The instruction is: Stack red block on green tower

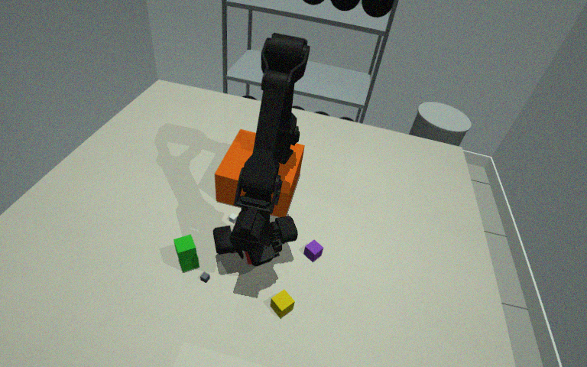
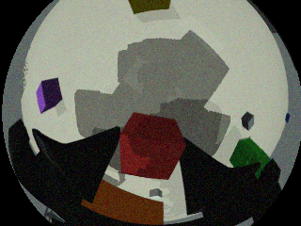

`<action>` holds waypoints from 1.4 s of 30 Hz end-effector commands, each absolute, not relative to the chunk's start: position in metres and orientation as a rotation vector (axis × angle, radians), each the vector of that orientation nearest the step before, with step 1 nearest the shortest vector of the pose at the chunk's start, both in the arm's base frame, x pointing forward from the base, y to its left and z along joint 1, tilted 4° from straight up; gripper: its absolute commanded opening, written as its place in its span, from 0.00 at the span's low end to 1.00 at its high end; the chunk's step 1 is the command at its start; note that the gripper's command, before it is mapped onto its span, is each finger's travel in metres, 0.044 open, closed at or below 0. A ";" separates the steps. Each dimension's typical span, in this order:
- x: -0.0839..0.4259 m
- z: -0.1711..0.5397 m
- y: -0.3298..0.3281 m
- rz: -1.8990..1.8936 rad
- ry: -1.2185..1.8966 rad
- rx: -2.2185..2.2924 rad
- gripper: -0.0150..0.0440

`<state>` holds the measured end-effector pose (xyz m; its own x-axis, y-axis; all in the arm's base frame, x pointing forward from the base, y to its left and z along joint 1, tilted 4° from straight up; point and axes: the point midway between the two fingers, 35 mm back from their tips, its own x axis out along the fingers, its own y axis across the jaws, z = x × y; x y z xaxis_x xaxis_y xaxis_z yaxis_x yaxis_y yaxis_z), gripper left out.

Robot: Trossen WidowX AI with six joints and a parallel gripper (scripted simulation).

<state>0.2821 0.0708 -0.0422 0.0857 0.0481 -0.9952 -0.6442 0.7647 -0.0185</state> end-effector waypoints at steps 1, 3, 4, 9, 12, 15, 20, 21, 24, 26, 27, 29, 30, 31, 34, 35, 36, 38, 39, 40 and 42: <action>0.282 -0.042 0.070 0.547 1.404 -0.527 0.56; 0.282 -0.042 0.070 0.547 1.404 -0.527 0.50; 0.282 -0.042 0.070 0.547 1.404 -0.527 0.49; 0.282 -0.041 0.070 0.547 1.404 -0.527 0.40; 0.282 -0.034 0.070 0.547 1.404 -0.527 0.26; 0.281 -0.023 0.070 0.547 1.404 -0.527 0.25; 0.279 0.002 0.069 0.547 1.403 -0.527 0.25; 0.278 0.007 0.069 0.547 1.403 -0.527 0.25; 0.277 0.021 0.068 0.547 1.403 -0.527 0.25; 0.276 0.031 0.068 0.547 1.403 -0.527 0.25; 0.276 0.036 0.067 0.547 1.403 -0.527 0.25; 0.275 0.045 0.067 0.547 1.403 -0.527 0.25; 0.275 0.050 0.067 0.547 1.403 -0.527 0.25; 0.275 0.054 0.067 0.547 1.403 -0.527 0.25; 0.273 0.068 0.066 0.546 1.403 -0.527 0.25; 0.273 0.073 0.066 0.546 1.403 -0.527 0.25; 0.273 0.076 0.066 0.546 1.403 -0.527 0.25; 0.273 0.077 0.066 0.546 1.403 -0.527 0.25; 0.273 0.077 0.066 0.546 1.403 -0.527 0.25; 0.273 0.077 0.066 0.546 1.403 -0.527 0.25; 0.273 0.074 0.066 0.546 1.401 -0.523 0.25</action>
<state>0.2732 0.0662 0.0738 0.0893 0.0480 -0.9948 -0.6375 0.7702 -0.0200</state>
